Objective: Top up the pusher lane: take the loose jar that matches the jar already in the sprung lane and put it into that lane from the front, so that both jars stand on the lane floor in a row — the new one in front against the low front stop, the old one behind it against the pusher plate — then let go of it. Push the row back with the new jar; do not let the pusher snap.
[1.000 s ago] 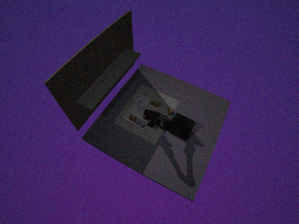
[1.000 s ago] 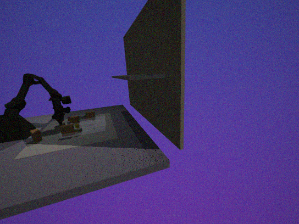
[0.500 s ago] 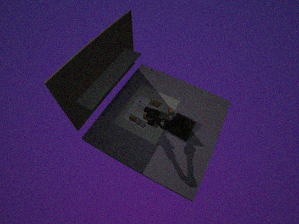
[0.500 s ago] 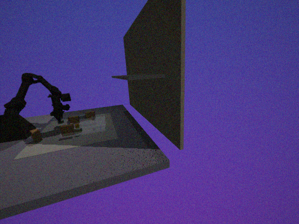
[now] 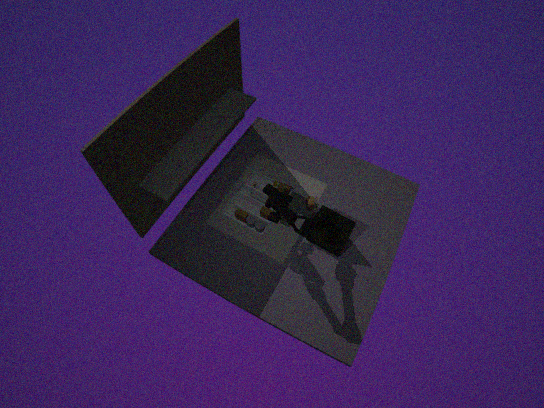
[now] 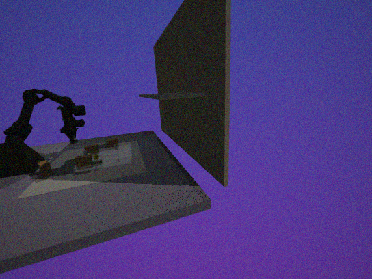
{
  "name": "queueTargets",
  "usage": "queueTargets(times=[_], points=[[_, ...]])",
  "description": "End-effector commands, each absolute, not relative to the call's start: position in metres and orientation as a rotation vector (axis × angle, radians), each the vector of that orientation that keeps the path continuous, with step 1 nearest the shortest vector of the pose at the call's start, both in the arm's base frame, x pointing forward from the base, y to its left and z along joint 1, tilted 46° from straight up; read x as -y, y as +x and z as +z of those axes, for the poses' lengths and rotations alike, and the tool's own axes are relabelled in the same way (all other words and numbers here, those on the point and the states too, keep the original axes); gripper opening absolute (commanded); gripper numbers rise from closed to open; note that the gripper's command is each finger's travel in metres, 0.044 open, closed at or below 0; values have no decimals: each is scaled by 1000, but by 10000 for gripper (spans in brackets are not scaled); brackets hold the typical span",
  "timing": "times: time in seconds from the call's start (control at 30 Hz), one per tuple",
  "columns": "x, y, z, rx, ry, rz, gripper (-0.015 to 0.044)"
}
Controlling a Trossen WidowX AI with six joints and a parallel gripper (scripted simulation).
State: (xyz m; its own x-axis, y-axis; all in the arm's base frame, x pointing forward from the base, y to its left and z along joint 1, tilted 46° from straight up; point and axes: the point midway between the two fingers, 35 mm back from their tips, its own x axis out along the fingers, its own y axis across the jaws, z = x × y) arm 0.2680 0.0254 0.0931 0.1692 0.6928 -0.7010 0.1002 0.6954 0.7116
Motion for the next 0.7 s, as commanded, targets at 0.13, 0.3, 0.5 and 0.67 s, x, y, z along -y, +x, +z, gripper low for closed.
queueTargets(times=[0.13, 0.3, 0.5, 0.67], points=[[-16, 274, 83, -1351, 733, 481, 0], [-7, 281, 59, -1354, 740, 475, 0], [3, 286, 30, -1358, 749, 467, 0], [10, 288, 5, -1360, 757, 461, 0]])
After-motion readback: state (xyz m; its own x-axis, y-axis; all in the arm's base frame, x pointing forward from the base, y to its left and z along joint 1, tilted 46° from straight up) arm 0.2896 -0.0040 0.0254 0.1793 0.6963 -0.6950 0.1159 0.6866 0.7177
